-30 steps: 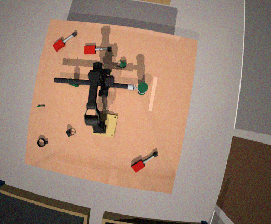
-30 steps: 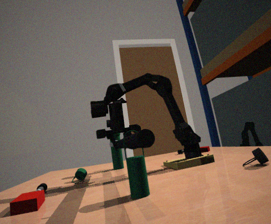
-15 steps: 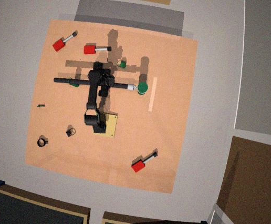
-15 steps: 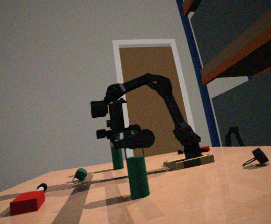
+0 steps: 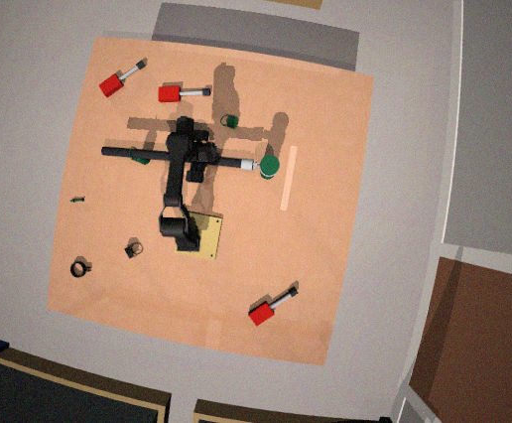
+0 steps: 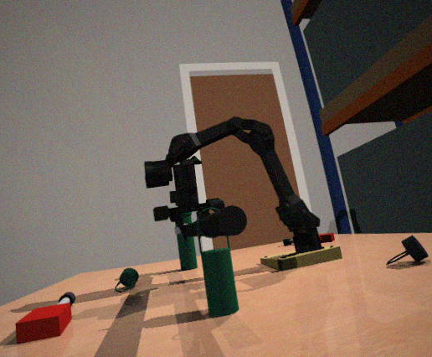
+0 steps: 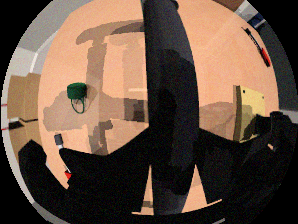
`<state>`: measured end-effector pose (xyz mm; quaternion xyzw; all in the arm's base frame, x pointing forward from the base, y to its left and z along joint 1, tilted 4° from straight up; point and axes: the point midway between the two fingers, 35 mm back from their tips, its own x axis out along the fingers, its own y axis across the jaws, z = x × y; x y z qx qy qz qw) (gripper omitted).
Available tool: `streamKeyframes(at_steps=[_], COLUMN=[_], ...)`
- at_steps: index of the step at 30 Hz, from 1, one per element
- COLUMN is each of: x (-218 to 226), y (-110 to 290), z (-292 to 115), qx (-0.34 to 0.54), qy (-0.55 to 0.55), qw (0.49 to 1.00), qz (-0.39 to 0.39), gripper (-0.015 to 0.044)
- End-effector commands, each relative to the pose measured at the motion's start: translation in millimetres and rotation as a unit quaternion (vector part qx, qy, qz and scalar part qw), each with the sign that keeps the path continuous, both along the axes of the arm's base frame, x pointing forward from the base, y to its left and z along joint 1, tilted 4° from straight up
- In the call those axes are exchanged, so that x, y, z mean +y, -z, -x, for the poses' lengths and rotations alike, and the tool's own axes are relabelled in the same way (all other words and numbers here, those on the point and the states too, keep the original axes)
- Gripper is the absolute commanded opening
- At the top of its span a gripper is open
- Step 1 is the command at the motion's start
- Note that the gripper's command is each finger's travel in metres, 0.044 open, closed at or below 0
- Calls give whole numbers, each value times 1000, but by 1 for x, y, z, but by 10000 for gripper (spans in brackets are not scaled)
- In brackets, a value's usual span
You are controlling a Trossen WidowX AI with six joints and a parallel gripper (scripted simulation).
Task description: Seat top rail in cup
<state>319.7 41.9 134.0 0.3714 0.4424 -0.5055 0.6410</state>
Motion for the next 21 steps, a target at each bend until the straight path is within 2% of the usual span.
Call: streamKeyframes(at_steps=[1,21], x=[-1,-2], y=[-1,-3], z=[0,1], qx=[-1,-1], qy=[1,2], qw=[1000,1000], qz=[1,4], gripper=[0,0])
